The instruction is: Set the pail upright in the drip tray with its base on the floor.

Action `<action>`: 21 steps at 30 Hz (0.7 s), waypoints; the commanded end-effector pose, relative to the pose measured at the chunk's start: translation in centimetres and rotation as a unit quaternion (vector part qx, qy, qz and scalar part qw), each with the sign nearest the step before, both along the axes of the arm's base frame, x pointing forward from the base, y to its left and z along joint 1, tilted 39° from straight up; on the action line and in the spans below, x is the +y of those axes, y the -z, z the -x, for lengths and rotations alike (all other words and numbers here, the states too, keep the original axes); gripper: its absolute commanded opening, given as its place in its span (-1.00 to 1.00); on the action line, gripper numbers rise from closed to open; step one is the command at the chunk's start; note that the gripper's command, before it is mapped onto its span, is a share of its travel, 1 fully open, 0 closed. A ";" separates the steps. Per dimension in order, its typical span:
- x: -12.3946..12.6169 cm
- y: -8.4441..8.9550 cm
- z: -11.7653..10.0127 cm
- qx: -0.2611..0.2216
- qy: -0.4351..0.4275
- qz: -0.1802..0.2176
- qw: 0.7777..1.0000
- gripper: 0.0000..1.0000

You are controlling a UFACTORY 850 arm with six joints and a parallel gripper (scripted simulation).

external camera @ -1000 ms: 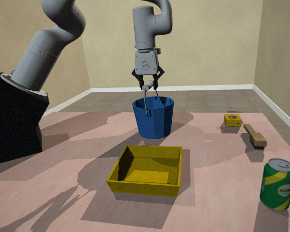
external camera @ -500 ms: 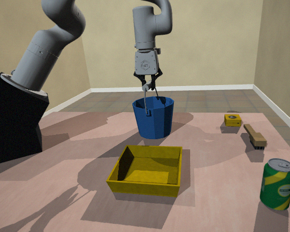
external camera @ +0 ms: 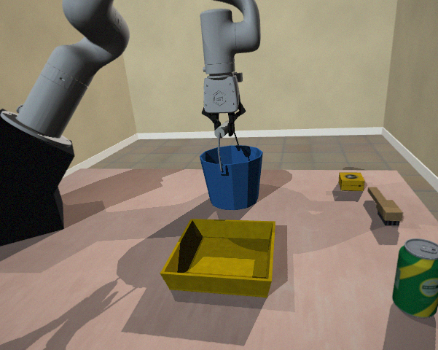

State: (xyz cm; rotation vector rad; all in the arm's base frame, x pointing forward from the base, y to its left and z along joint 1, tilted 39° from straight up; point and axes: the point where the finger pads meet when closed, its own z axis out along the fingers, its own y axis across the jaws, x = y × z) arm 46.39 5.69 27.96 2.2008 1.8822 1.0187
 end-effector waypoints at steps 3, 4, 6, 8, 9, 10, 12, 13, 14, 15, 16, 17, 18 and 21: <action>0.0 -0.1 0.0 -0.001 0.000 0.000 1.000 -1.00; 0.0 -0.1 0.0 -0.001 0.000 0.000 1.000 -1.00; 0.0 -0.1 0.0 -0.001 0.000 0.000 1.000 -1.00; 0.0 -0.1 0.0 -0.001 0.000 0.000 1.000 -1.00; 0.0 -0.1 0.0 -0.001 0.000 0.000 1.000 -1.00; 0.0 -0.1 0.0 -0.001 0.000 0.000 1.000 -1.00; -0.1 -0.1 0.0 -0.001 0.000 0.000 1.000 -1.00; -0.1 -0.2 0.0 -0.001 0.000 0.000 1.000 -1.00; -0.1 -0.2 0.1 -0.001 0.000 0.000 1.000 -1.00; -0.1 -0.2 0.1 -0.001 0.000 0.000 1.000 -1.00; -0.1 -0.3 0.1 -0.001 0.000 0.000 1.000 -1.00; -0.1 -0.3 0.1 -0.001 0.000 0.000 1.000 -1.00; -0.1 -0.4 0.2 -0.001 0.000 0.000 1.000 -1.00; -0.2 -0.5 0.3 -0.001 0.000 0.000 1.000 -1.00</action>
